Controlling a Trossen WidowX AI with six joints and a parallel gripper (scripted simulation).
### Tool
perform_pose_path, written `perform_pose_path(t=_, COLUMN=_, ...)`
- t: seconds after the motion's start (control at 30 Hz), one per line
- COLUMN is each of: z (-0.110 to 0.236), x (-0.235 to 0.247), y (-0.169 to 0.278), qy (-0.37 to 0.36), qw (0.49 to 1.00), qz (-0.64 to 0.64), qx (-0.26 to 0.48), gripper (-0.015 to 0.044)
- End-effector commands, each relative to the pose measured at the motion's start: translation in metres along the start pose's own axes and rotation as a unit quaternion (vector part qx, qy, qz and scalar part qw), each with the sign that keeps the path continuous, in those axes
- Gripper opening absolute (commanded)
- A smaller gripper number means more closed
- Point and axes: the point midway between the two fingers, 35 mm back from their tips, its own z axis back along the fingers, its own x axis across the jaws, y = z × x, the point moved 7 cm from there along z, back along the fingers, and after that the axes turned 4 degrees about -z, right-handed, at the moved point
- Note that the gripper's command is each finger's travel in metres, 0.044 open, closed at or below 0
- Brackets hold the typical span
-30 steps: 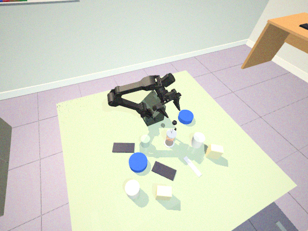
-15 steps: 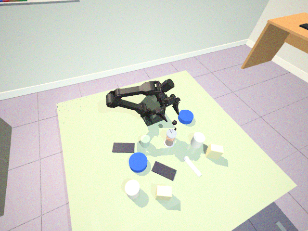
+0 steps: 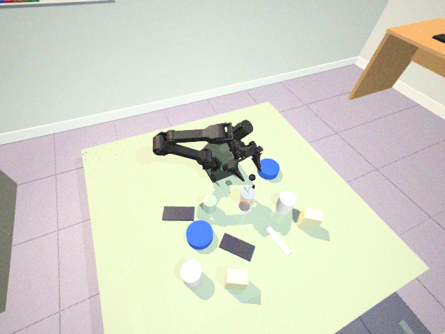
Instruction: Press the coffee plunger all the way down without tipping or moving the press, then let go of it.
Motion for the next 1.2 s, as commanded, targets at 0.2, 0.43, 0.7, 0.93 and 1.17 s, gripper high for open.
perform_pose_path(t=0.2, z=-0.009, x=-0.001, y=0.002, qy=0.000, qw=1.000, qz=0.003, qx=-0.001, gripper=0.0361)
perform_pose_path(t=0.43, z=-0.009, x=-0.001, y=0.002, qy=0.000, qw=1.000, qz=0.003, qx=-0.001, gripper=0.0178)
perform_pose_path(t=0.7, z=-0.009, x=-0.001, y=0.002, qy=0.000, qw=1.000, qz=0.003, qx=-0.001, gripper=0.0116)
perform_pose_path(t=0.93, z=-0.011, x=-0.001, y=0.004, qy=0.000, qw=1.000, qz=0.003, qx=0.000, gripper=0.0116)
perform_pose_path(t=1.17, z=-0.018, x=0.000, y=0.012, qy=-0.001, qw=1.000, qz=0.003, qx=0.001, gripper=0.0116)
